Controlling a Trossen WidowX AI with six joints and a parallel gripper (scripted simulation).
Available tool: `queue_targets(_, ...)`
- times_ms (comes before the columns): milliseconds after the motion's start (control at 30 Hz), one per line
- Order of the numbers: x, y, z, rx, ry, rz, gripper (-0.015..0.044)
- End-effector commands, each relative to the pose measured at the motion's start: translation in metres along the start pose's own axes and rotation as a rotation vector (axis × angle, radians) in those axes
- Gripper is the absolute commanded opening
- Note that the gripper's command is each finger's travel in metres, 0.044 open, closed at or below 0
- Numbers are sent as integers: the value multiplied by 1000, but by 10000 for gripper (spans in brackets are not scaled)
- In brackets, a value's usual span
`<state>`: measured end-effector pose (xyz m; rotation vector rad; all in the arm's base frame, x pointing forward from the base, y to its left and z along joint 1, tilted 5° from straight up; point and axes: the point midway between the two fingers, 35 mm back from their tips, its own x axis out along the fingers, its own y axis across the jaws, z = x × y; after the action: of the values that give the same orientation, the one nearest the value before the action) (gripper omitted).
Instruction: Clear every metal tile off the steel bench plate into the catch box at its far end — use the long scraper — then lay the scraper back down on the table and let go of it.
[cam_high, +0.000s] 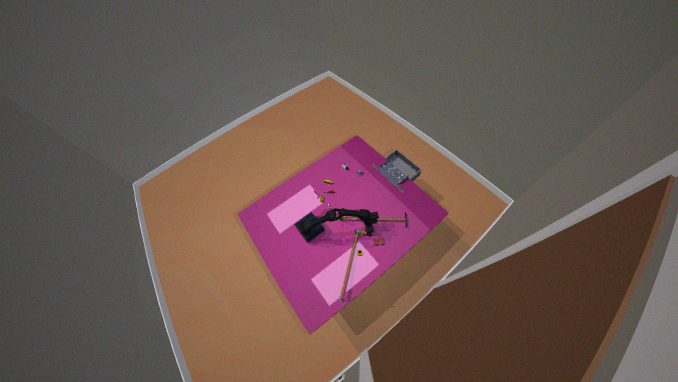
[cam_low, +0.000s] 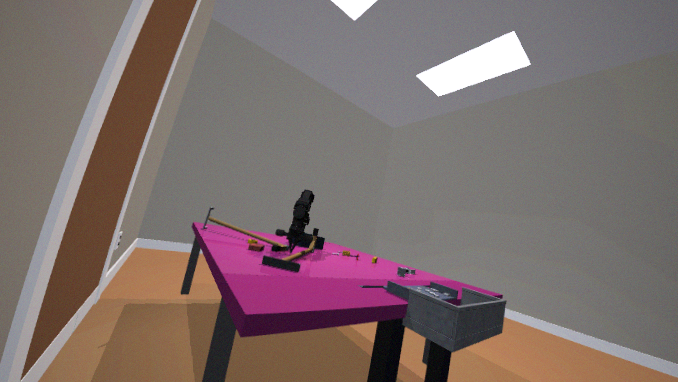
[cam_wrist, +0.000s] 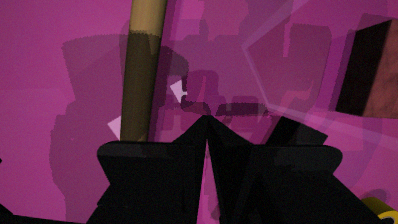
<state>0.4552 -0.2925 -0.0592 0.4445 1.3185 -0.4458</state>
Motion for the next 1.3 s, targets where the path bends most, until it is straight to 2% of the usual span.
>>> queue_targets(0, 1, 4, 1, 4, -3, 4, 0)
queue_targets(1267, 2, 41, 10, 4, -18, 9, 0)
